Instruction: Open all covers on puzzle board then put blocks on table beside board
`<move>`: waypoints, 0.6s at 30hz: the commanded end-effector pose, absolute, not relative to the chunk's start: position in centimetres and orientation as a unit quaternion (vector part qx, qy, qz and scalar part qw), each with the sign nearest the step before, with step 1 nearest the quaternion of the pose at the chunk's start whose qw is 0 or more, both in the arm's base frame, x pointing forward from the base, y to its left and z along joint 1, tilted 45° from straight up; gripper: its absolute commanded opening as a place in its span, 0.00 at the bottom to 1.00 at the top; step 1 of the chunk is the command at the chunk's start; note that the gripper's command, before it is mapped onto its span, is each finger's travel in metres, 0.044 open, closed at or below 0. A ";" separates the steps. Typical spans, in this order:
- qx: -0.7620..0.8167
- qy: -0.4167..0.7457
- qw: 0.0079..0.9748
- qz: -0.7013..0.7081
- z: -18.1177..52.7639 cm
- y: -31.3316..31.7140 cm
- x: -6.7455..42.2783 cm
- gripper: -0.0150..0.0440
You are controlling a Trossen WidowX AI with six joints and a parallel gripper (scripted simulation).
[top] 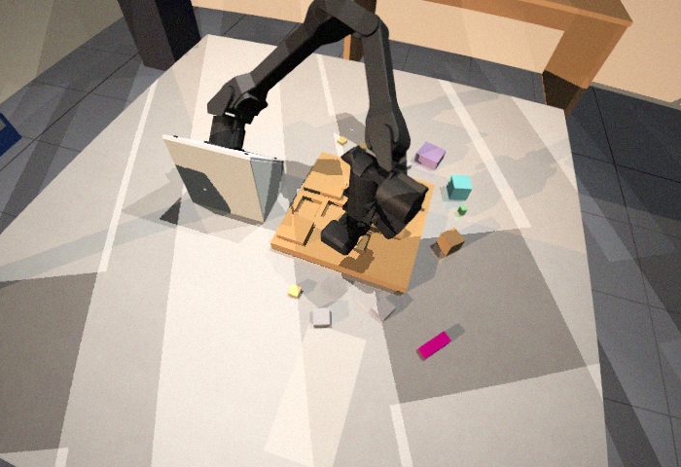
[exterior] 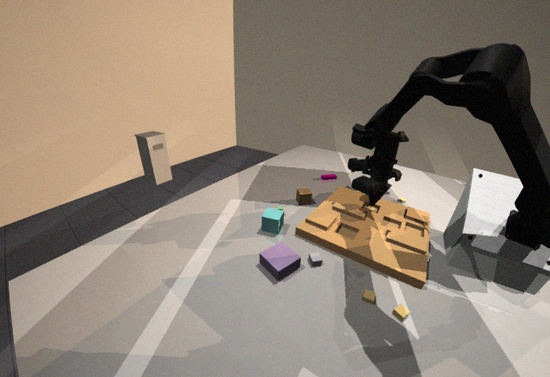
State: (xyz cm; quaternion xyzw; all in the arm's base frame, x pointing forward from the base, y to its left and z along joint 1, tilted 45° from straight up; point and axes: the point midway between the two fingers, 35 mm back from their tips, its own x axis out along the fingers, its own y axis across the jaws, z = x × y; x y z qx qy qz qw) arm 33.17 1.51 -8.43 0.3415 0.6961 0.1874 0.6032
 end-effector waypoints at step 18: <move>0.343 0.699 0.599 0.185 -9.3 2.1 33.3 0.25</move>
